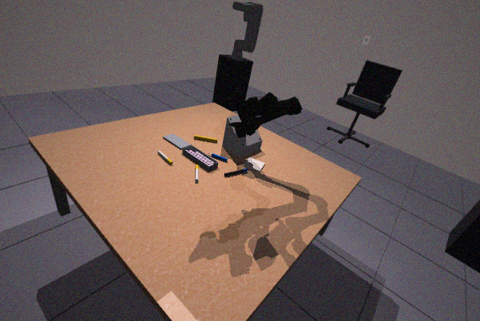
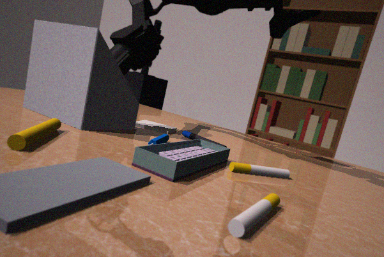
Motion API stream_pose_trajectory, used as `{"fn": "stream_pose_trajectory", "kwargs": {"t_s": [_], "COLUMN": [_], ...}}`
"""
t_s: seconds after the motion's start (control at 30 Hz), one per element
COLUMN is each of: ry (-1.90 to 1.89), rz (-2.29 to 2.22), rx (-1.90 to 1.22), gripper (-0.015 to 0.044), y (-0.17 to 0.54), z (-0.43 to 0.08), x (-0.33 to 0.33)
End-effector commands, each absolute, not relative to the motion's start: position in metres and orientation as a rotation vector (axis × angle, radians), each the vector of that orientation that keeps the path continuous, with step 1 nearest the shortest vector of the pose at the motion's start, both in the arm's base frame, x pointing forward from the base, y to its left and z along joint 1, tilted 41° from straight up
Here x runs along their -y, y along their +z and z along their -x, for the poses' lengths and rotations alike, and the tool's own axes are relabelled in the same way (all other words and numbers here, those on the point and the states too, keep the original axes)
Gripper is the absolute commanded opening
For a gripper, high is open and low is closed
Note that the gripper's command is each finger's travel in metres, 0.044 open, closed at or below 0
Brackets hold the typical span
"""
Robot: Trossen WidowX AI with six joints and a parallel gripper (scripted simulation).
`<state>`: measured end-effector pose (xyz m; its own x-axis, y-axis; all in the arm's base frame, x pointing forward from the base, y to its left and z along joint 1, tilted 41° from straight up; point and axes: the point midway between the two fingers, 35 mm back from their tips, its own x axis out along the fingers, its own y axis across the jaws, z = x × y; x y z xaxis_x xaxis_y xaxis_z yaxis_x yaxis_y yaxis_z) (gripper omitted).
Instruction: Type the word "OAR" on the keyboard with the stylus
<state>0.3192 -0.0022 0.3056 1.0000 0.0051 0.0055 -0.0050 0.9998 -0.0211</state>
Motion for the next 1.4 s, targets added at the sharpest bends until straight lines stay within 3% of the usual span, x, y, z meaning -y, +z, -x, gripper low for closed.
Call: {"fn": "stream_pose_trajectory", "kwargs": {"t_s": [0.0, 0.27, 0.53, 0.83, 1.37], "ry": [0.009, 0.200, 0.431, 0.651, 0.652], "rz": [0.022, 0.026, -0.109, -0.454, -0.461], "rx": [-0.005, -0.474, -0.982, -1.483, -1.492], "gripper": [0.0414, 0.0204, 0.0000, 0.0000, 0.0000], "y": [0.303, 0.186, 0.069, -0.009, -0.015], "z": [-0.320, -0.350, -0.324, -0.257, -0.258], "x": [0.002, -0.020, -0.045, -0.075, -0.069]}}
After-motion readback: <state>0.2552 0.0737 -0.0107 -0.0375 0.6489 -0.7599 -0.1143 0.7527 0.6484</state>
